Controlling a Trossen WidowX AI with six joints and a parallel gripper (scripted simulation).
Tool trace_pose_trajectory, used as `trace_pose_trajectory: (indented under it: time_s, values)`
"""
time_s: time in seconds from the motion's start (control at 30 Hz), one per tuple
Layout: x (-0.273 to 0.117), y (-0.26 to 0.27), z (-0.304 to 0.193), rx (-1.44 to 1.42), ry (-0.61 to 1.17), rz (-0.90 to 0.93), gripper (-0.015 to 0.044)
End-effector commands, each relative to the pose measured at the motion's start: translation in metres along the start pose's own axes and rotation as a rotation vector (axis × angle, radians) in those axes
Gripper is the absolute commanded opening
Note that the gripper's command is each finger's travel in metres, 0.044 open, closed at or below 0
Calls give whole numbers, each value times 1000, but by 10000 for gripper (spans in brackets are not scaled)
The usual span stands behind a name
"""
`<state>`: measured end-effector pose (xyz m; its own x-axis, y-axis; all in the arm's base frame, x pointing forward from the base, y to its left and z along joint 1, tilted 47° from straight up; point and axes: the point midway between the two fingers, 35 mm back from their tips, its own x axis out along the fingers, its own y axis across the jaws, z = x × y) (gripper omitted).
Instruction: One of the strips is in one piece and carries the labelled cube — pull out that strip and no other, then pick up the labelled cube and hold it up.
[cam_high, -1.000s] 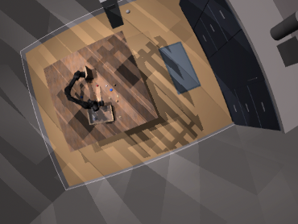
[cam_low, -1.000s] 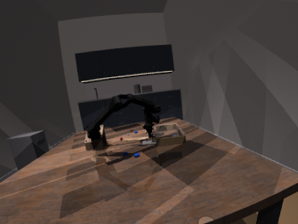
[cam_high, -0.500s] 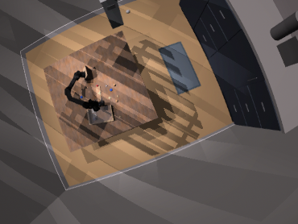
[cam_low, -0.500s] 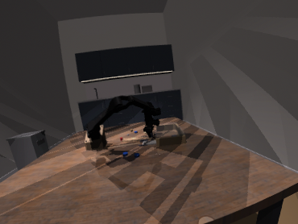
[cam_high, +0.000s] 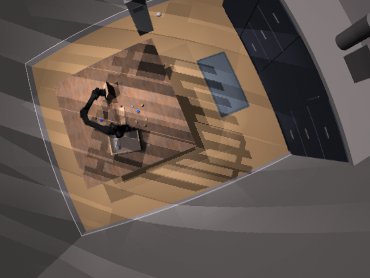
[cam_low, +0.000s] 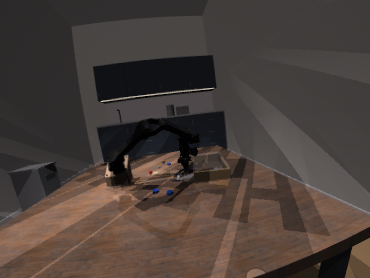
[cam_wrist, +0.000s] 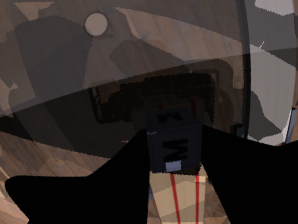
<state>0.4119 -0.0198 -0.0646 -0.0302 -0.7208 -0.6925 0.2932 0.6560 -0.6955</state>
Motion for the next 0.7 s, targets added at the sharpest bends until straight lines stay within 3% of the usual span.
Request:
trace_pose_trajectory:
  time_s: [0.0,0.37,0.67]
  values:
    - [-10,-3,-10,-1,0,2,0]
    - [-40,-19,-51,-6,2,0,0]
    - [-42,-25,-69,-7,3,0,0]
